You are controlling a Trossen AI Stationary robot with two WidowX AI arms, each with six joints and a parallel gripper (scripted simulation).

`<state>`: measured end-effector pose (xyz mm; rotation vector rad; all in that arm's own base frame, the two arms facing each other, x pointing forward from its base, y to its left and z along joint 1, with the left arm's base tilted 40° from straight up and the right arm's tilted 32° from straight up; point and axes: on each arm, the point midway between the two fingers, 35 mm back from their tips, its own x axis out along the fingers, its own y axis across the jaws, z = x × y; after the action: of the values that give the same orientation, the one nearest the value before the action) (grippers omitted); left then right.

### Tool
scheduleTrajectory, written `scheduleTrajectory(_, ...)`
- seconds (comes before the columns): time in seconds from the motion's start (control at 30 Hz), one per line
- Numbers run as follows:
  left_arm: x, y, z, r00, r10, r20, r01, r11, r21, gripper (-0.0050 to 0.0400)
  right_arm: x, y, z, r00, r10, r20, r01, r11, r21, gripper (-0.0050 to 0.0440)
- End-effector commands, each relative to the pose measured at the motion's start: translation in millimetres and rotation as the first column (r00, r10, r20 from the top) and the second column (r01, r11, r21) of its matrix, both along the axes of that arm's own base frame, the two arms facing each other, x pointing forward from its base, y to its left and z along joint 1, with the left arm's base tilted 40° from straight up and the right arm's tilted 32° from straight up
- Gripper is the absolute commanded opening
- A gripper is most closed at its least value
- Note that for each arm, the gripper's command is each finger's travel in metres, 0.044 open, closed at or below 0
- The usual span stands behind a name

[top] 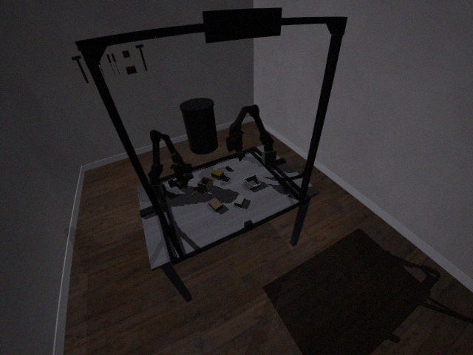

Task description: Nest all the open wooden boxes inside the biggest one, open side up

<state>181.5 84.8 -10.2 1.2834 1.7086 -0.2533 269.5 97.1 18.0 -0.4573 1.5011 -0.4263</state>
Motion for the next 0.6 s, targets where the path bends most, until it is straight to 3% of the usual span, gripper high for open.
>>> scheduleTrajectory(0.0,-0.3,0.0,0.4,1.0,-0.002,0.002,0.002,1.0,-0.006,0.0133,0.2,-0.2,0.2,1.0,-0.002,0.002,0.002,1.0,-0.004,0.04)
scheduleTrajectory(0.2,-2.6,0.2,4.1,0.999,-0.028,0.028,0.03,0.998,-0.059,0.0,0.2,-0.2,0.2,1.0,-0.002,0.002,0.002,1.0,-0.004,0.04)
scheduleTrajectory(0.57,-3.6,0.1,6.1,0.998,-0.039,0.043,0.043,0.995,-0.089,0.0,0.2,-0.2,0.2,1.0,-0.002,0.002,0.002,1.0,-0.004,0.04)
